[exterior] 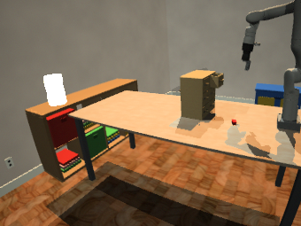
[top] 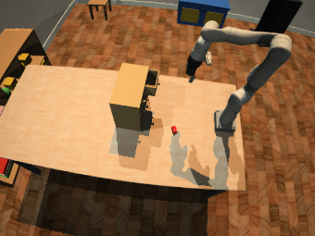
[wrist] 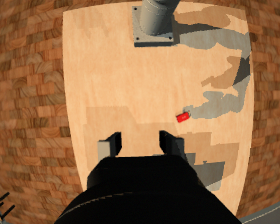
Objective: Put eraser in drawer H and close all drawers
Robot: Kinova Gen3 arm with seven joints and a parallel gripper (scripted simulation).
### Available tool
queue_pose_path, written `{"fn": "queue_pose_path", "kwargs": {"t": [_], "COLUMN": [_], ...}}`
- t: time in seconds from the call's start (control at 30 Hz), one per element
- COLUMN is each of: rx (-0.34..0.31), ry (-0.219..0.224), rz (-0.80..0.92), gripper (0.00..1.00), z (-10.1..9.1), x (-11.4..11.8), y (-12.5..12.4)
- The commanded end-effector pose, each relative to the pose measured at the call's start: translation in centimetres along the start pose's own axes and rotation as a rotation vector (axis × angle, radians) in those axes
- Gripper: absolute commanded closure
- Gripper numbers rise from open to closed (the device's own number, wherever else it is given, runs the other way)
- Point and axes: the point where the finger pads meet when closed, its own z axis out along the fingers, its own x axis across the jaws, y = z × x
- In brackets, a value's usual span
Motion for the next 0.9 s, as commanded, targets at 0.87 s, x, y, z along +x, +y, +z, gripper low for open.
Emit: {"fn": "queue_pose_path", "kwargs": {"t": [0.87], "rx": [-0.504], "ry": [-0.013], "rz": [0.002], "gripper": [0.00], "z": [6.8], "x": [-0.2], "y": [2.9]}}
